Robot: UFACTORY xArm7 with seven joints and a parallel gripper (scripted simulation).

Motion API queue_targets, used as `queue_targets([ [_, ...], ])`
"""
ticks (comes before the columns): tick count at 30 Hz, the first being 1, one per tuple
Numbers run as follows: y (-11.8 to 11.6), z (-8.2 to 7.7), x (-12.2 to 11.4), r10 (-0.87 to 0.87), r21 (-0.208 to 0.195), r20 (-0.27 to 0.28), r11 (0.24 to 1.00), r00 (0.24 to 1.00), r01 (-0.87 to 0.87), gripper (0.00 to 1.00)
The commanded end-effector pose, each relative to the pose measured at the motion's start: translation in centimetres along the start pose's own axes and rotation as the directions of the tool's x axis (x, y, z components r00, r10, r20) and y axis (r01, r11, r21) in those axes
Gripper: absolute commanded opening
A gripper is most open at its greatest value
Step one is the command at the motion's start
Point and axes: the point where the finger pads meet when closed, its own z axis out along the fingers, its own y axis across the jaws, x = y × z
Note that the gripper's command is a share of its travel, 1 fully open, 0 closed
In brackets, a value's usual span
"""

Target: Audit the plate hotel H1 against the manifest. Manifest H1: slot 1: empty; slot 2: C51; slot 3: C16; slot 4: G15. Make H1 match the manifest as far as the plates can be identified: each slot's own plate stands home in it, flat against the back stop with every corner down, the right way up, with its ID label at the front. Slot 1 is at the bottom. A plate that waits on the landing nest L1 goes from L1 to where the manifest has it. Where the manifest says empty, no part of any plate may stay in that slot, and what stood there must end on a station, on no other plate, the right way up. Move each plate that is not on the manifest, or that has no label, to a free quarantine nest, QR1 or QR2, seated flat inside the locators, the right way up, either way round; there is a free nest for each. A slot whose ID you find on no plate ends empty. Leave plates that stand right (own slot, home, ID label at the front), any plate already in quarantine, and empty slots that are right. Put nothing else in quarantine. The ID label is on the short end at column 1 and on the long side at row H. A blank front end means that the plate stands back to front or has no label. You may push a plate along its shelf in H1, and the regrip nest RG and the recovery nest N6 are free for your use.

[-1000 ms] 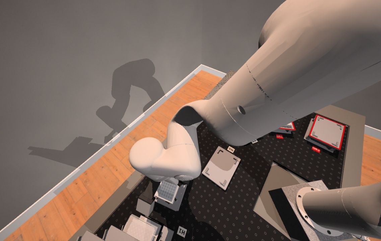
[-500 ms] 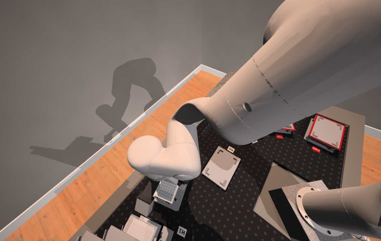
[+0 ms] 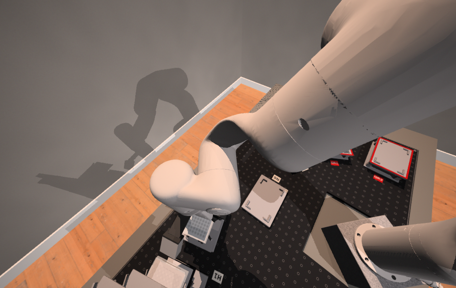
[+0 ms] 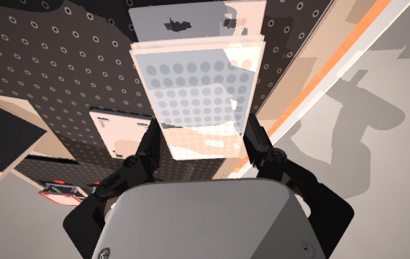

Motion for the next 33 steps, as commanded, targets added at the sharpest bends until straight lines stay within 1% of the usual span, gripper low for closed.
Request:
queue_targets([
  [1,0.2,-0.4,0.0,0.000,-0.005,0.000,1.000,1.000,0.000,0.00],
  [17,0.2,-1.4,0.0,0.000,-0.005,0.000,1.000,1.000,0.000,0.00],
  [28,0.2,-1.4,0.0,0.000,-0.005,0.000,1.000,1.000,0.000,0.00],
  [33,0.2,-3.0,0.0,0.000,-0.005,0.000,1.000,1.000,0.000,0.00],
])
